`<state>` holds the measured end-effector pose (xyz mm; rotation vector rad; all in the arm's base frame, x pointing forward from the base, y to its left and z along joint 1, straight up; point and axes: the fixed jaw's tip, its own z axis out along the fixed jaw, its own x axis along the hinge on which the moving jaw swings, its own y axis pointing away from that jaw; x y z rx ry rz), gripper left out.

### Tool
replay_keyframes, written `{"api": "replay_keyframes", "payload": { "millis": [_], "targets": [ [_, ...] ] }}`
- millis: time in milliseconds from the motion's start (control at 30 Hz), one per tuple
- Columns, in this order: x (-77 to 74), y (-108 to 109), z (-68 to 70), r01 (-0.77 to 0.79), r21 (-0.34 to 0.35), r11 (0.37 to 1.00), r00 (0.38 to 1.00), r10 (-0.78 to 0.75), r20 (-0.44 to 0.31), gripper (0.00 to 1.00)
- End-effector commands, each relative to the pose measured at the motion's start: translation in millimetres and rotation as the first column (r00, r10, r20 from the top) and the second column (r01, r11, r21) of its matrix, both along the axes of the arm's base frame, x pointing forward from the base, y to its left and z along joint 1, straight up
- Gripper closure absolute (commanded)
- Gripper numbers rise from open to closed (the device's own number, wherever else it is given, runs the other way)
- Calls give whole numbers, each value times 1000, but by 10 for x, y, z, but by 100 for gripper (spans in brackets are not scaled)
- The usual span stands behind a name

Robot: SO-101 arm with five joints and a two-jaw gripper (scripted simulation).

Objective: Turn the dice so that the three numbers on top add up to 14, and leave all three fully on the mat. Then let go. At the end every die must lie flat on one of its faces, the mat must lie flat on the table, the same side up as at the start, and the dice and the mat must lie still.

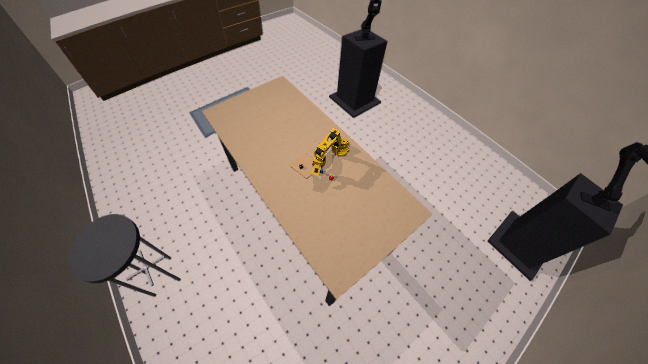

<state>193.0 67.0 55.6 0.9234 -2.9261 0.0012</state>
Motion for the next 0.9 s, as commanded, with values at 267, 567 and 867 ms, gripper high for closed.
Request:
{"api": "replay_keyframes", "payload": {
  "millis": [267, 567, 867],
  "targets": [
    [-197, 147, 78, -207, 30, 978, 973, 203, 108, 72],
    [-197, 147, 78, -207, 30, 978, 973, 203, 108, 72],
    [-220, 137, 65, -211, 33, 977, 971, 206, 121, 72]
  ]
}}
